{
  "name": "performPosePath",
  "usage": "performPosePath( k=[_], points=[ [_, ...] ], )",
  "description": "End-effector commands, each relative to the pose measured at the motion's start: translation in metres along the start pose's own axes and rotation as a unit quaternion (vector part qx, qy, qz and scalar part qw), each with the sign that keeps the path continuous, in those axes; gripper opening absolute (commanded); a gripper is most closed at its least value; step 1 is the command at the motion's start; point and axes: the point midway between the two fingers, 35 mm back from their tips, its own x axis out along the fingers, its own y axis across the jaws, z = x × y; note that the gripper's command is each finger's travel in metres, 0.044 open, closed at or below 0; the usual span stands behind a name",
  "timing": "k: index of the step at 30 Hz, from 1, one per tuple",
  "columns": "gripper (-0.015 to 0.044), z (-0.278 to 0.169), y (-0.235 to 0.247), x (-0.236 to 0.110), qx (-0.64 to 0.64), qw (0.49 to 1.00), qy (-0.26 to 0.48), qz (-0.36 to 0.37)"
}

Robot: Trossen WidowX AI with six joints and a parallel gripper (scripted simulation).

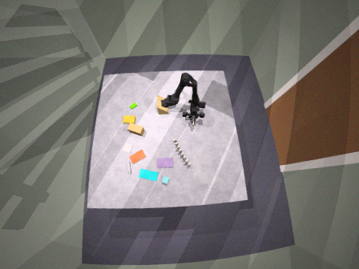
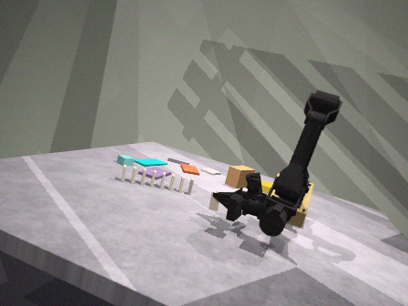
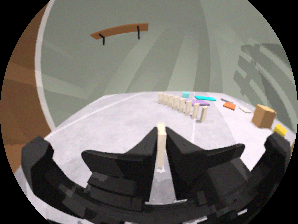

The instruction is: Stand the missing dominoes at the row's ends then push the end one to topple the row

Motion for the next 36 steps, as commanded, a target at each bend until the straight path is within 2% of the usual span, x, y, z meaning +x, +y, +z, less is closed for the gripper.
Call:
performPosePath(
  k=[1, 17, 33, 36],
  points=[
    [0.0020, -0.011, -0.004, 0.003, -0.009, 1.000, 0.000, -0.002],
    [0.0020, -0.023, -0.006, 0.007, -0.005, 1.000, 0.000, -0.002],
    [0.0440, -0.022, -0.006, 0.007, -0.005, 1.000, 0.000, -0.002],
    [0.0440, -0.002, -0.003, 0.005, -0.004, 1.000, 0.000, -0.002]
  ],
)
